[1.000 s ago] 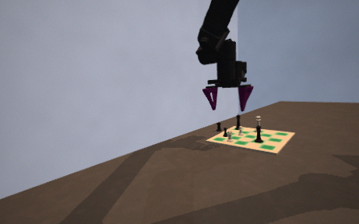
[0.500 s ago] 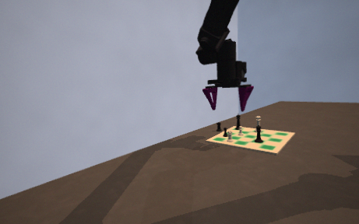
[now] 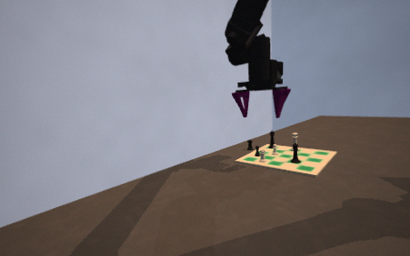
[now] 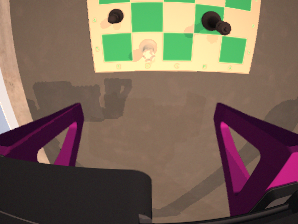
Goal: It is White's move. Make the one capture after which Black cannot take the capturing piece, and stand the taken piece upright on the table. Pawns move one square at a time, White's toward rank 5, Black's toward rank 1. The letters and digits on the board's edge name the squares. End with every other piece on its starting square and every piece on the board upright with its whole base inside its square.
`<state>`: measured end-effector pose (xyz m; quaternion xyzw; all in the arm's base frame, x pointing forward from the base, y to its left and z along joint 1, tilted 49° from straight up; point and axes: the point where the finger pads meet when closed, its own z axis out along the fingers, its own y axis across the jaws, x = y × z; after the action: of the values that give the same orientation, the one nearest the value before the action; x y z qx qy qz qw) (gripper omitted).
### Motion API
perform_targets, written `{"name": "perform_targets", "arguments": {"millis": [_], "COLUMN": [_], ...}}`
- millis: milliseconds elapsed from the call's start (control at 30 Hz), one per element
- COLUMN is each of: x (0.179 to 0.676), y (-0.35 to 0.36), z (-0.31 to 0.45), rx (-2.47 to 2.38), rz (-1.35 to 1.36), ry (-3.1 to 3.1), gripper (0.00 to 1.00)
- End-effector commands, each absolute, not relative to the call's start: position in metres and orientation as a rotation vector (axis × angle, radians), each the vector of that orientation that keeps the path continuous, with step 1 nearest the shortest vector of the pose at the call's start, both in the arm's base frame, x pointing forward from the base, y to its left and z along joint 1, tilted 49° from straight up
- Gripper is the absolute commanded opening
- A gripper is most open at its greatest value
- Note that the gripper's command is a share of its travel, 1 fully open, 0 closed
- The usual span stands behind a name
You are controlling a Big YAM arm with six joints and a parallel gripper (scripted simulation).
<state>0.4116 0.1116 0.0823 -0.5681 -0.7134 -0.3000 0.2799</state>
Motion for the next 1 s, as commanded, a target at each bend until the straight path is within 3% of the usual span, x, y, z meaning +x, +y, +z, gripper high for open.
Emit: {"name": "perform_targets", "arguments": {"millis": [0, 967], "x": [0.432, 0.428], "y": [0.088, 0.061], "z": [0.118, 0.137], "rx": [-1.514, -1.504], "rz": [-0.884, -0.870], "ry": [-1.981, -1.982], "gripper": [1.00, 1.00]}}
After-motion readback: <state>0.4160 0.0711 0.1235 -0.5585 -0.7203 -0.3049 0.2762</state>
